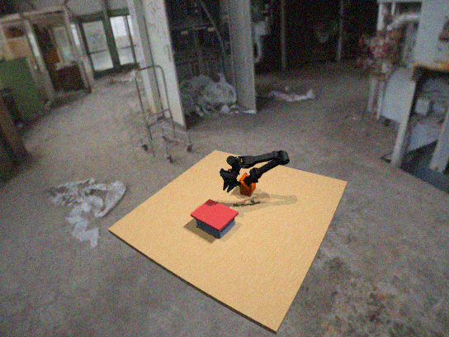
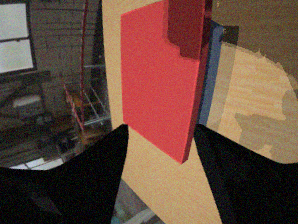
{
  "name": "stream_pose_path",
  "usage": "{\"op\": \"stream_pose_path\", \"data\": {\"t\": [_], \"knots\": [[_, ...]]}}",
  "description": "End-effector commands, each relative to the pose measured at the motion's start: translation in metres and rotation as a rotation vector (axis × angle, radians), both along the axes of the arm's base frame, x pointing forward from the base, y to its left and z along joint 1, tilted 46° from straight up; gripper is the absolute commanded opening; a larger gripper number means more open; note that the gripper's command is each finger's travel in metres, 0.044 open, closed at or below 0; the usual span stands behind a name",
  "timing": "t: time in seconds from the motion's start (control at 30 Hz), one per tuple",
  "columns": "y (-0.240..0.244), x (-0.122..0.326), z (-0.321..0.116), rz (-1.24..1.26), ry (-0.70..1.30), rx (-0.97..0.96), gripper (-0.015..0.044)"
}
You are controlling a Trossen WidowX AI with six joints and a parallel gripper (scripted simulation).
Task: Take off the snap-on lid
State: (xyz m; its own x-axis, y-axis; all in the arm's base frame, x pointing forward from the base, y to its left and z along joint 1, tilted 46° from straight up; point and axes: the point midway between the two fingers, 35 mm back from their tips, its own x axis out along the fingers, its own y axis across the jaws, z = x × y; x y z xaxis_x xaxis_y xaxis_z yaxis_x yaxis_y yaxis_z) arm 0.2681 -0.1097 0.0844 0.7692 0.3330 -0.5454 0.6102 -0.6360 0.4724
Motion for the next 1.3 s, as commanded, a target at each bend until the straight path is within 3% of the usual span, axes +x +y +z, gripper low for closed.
{"op": "stream_pose_path", "data": {"t": [0.0, 0.33, 1.27], "knots": [[0.000, -0.001, -0.002, -0.004, 0.006, 0.011, 0.0235], [0.040, 0.000, -0.041, -0.007, 0.010, 0.023, 0.0235], [0.049, 0.026, -0.059, -0.004, 0.014, 0.019, 0.0235]]}}
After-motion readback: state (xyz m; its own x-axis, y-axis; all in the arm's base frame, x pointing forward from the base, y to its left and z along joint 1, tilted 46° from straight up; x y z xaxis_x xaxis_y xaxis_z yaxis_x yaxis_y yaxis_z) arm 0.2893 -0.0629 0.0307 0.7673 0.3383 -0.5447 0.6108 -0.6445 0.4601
